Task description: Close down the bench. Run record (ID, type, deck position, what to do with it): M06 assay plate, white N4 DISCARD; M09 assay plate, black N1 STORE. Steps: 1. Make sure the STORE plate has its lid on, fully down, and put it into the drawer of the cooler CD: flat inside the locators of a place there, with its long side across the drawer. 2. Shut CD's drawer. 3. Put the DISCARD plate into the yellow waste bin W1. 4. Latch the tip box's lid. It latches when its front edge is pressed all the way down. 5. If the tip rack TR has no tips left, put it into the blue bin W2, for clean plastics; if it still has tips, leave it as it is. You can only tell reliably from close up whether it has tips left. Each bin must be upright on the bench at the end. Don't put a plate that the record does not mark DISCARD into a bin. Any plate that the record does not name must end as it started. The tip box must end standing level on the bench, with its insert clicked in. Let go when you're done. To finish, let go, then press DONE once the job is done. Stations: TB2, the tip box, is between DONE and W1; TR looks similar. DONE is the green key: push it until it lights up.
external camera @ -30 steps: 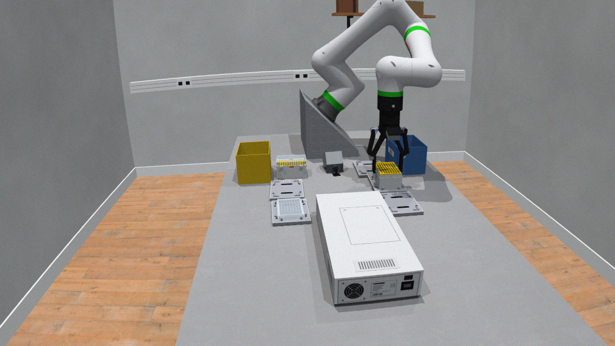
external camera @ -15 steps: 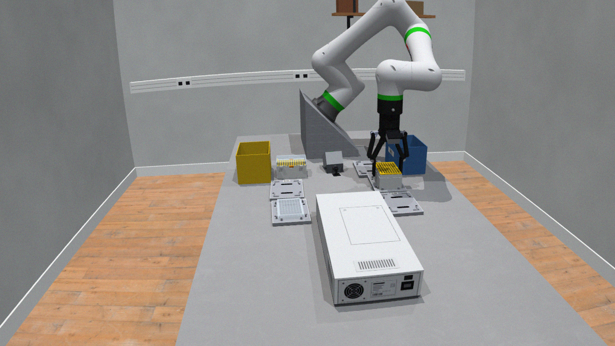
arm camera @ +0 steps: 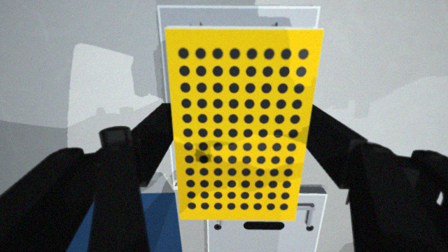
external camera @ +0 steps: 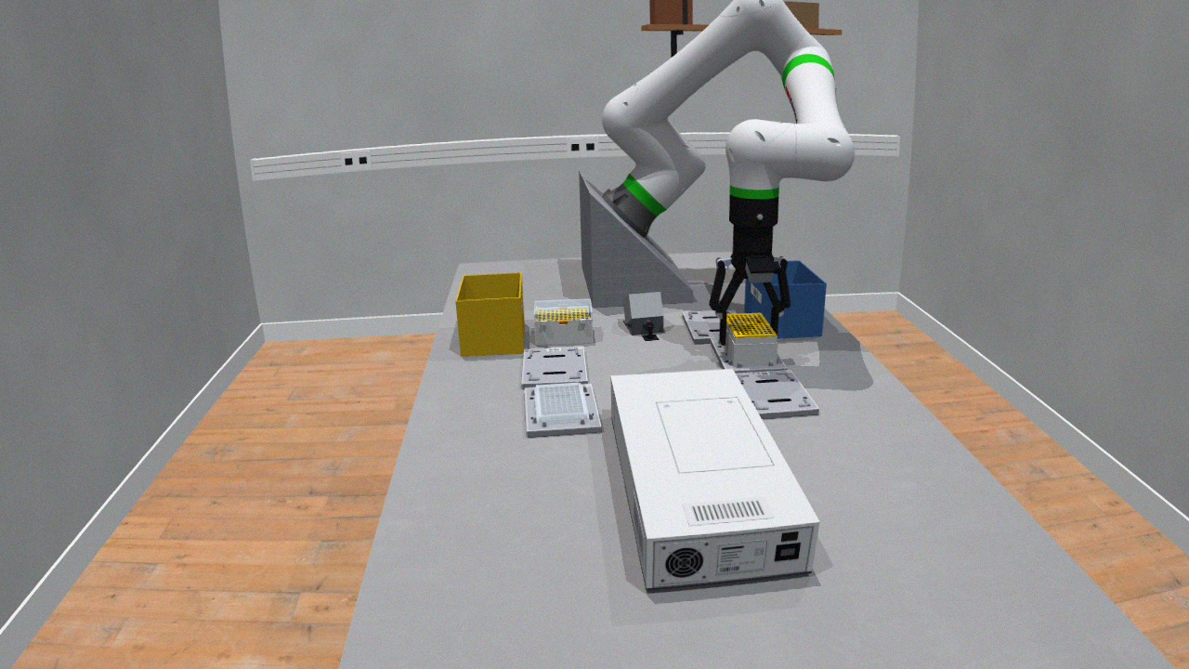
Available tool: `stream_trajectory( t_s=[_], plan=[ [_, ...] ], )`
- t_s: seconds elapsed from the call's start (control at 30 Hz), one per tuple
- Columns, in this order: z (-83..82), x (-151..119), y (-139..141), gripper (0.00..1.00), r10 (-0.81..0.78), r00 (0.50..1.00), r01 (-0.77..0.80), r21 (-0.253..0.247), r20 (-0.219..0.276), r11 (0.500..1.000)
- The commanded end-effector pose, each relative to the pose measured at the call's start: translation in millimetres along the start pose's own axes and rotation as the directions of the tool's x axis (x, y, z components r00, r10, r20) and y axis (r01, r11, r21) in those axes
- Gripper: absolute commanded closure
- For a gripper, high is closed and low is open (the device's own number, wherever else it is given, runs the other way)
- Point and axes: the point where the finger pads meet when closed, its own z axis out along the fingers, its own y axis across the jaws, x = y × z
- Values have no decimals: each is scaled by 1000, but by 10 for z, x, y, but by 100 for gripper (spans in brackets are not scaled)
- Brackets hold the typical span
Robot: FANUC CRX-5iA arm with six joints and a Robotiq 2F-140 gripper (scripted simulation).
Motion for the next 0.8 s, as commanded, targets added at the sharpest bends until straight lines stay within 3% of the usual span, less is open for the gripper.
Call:
stream_trajectory(
  t_s=[0.0, 0.77],
  plan=[
    [-10, 6, 1, 32, 0, 1000, 0, 0, -2, 1000],
    [-24, 6, 1, 41, 0, 1000, 0, 0, -2, 1000]
  ],
)
